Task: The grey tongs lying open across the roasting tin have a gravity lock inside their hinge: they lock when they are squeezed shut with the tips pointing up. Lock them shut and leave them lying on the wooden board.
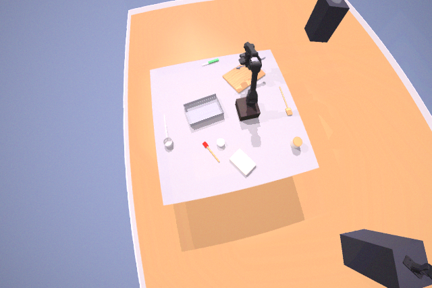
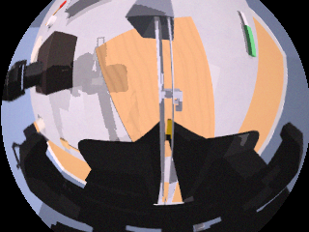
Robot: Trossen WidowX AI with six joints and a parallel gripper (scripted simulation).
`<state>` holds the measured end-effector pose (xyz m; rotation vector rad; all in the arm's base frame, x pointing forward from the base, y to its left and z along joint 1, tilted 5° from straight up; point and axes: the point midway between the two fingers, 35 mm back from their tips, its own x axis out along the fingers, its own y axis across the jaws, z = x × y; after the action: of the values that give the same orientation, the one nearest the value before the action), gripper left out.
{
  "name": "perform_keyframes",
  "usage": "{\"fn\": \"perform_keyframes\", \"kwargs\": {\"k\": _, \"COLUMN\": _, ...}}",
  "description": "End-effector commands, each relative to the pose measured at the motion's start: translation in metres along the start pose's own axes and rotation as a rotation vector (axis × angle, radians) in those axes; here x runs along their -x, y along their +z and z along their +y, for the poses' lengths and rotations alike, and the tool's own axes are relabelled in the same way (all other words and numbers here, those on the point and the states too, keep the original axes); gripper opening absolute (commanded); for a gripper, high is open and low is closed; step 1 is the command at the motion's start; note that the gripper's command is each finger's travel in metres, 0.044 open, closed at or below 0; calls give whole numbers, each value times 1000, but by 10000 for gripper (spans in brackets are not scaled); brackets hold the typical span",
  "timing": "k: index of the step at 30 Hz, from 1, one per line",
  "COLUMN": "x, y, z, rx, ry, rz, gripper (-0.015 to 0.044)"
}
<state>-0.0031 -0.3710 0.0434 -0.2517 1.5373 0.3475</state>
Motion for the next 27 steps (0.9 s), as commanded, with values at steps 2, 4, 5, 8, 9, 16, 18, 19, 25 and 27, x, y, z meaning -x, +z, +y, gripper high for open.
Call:
{"fn": "perform_keyframes", "kwargs": {"k": 2, "x": -3, "y": 2, "z": 3, "rx": -10, "ry": 40, "rz": 89, "gripper": -150}}
{"fn": "perform_keyframes", "kwargs": {"k": 4, "x": -6, "y": 2, "z": 5, "rx": -16, "ry": 69, "rz": 155, "gripper": -150}}
{"fn": "perform_keyframes", "kwargs": {"k": 5, "x": -7, "y": 3, "z": 5, "rx": -16, "ry": 79, "rz": 188, "gripper": -150}}
{"fn": "perform_keyframes", "kwargs": {"k": 8, "x": -9, "y": 4, "z": 8, "rx": -24, "ry": 112, "rz": 292, "gripper": -150}}
{"fn": "perform_keyframes", "kwargs": {"k": 9, "x": -9, "y": 4, "z": 9, "rx": -26, "ry": 121, "rz": 327, "gripper": -150}}
{"fn": "perform_keyframes", "kwargs": {"k": 16, "x": -7, "y": 7, "z": 11, "rx": -35, "ry": 150, "rz": 574, "gripper": -150}}
{"fn": "perform_keyframes", "kwargs": {"k": 18, "x": -4, "y": 8, "z": 11, "rx": -35, "ry": 148, "rz": 646, "gripper": -150}}
{"fn": "perform_keyframes", "kwargs": {"k": 19, "x": -3, "y": 9, "z": 10, "rx": -35, "ry": 146, "rz": 681, "gripper": -150}}
{"fn": "perform_keyframes", "kwargs": {"k": 25, "x": 7, "y": 16, "z": 7, "rx": -30, "ry": 106, "rz": 896, "gripper": -150}}
{"fn": "perform_keyframes", "kwargs": {"k": 27, "x": 12, "y": 19, "z": 6, "rx": -26, "ry": 85, "rz": 968, "gripper": -150}}
